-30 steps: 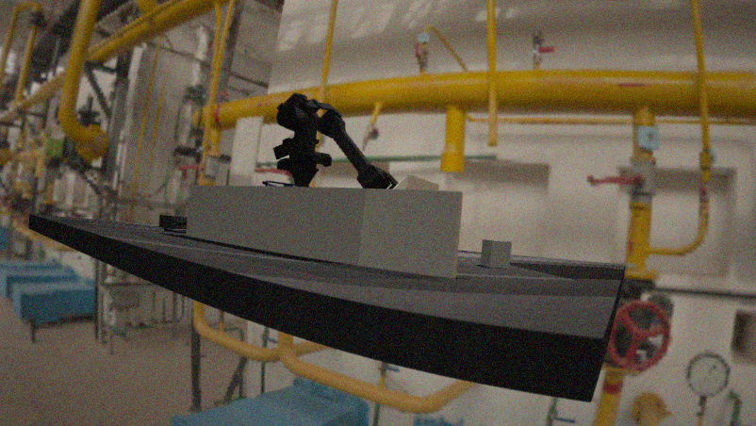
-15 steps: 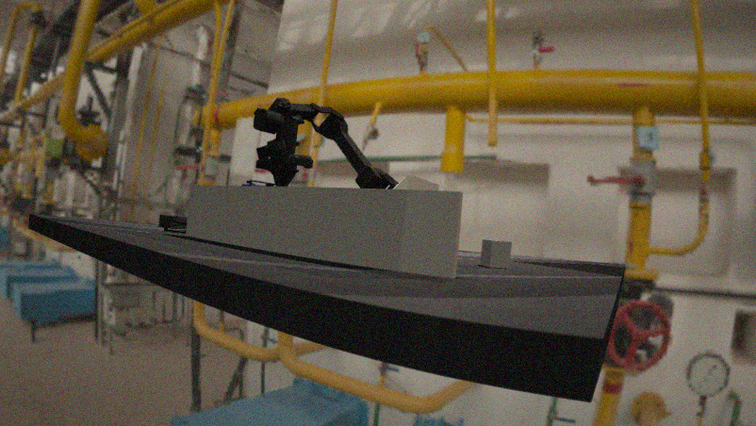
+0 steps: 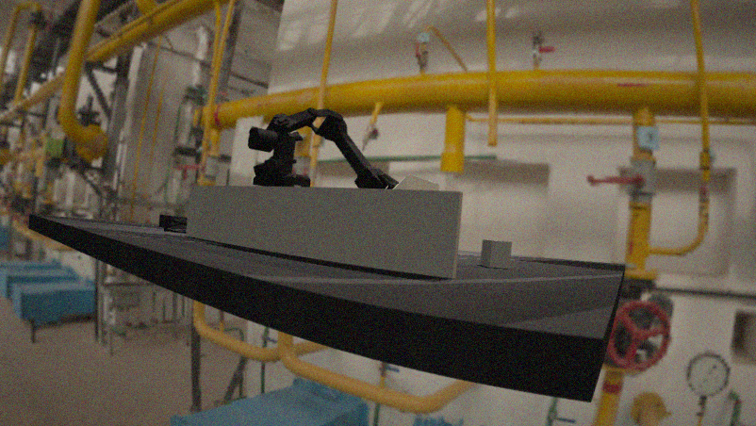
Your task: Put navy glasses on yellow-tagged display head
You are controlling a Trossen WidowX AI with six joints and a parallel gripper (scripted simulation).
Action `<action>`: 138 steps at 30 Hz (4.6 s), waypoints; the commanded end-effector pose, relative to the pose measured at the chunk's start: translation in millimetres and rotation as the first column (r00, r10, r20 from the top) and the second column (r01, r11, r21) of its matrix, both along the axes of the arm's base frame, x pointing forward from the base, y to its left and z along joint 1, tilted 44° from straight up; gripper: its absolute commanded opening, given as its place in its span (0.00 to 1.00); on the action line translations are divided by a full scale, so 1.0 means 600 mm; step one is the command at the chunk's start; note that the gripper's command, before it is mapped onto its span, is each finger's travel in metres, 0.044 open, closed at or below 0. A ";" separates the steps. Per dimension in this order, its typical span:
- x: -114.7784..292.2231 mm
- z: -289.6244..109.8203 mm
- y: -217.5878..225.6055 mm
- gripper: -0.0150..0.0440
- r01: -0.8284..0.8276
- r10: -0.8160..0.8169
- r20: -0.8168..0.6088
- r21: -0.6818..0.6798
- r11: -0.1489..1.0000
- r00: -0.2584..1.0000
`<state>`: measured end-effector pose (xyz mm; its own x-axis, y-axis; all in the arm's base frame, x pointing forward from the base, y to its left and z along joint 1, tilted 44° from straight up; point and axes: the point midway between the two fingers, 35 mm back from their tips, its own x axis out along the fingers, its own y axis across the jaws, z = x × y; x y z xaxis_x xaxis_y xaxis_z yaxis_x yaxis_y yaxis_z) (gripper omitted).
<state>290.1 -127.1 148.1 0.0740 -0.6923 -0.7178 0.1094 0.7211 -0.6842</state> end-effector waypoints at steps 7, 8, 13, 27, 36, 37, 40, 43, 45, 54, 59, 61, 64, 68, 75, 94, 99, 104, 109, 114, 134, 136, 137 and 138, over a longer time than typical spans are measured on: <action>0.004 -0.015 -0.010 0.25 -0.005 0.005 -0.001 0.003 1.000 1.000; 0.006 -0.015 -0.010 0.25 -0.005 0.005 -0.001 0.003 1.000 1.000; 0.014 -0.018 -0.006 0.25 -0.005 0.005 -0.001 0.003 1.000 1.000; 0.024 -0.020 -0.003 0.25 -0.005 0.005 -0.001 0.003 1.000 1.000; 0.032 -0.022 0.001 0.25 -0.005 0.005 0.000 0.003 1.000 1.000; 0.033 -0.022 0.001 0.25 -0.005 0.005 0.000 0.003 1.000 1.000; 0.036 -0.023 0.002 0.25 -0.005 0.005 0.000 0.003 1.000 1.000; 0.039 -0.023 0.003 0.25 -0.005 0.005 0.000 0.003 1.000 1.000; 0.041 -0.024 0.003 0.25 -0.005 0.005 0.000 0.003 1.000 1.000; 0.051 -0.024 0.005 0.25 -0.005 0.005 0.000 0.003 1.000 1.000; 0.055 -0.025 0.006 0.25 -0.005 0.005 0.000 0.003 1.000 1.000; 0.057 -0.025 0.006 0.25 -0.005 0.005 0.000 0.003 1.000 1.000; 0.060 -0.025 0.007 0.25 -0.005 0.005 0.000 0.003 1.000 1.000; 0.064 -0.025 0.007 0.25 -0.005 0.005 0.001 0.003 1.000 1.000; 0.070 -0.025 0.008 0.25 -0.005 0.005 0.001 0.003 1.000 1.000; 0.068 -0.026 0.008 0.25 -0.005 0.005 0.001 0.003 1.000 1.000; 0.064 -0.026 0.008 0.25 -0.005 0.005 0.001 0.003 1.000 1.000; 0.060 -0.025 0.010 0.25 -0.005 0.005 0.000 0.004 1.000 1.000; 0.056 -0.002 0.034 0.25 -0.005 0.005 0.000 0.006 1.000 1.000; 0.044 0.037 0.073 0.25 -0.005 0.005 -0.001 0.006 1.000 1.000; 0.006 0.074 0.039 0.25 -0.238 0.235 -0.226 0.014 0.971 0.945; 0.000 0.079 0.033 0.25 -0.274 0.270 -0.260 0.019 0.961 0.927; -0.004 0.081 0.030 0.25 -0.292 0.287 -0.277 0.023 0.956 0.917; -0.007 0.084 0.027 0.25 -0.310 0.304 -0.294 0.026 0.950 0.906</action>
<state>291.5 -106.8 193.9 0.0708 -0.6878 -0.7224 -0.2582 0.6870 -0.6793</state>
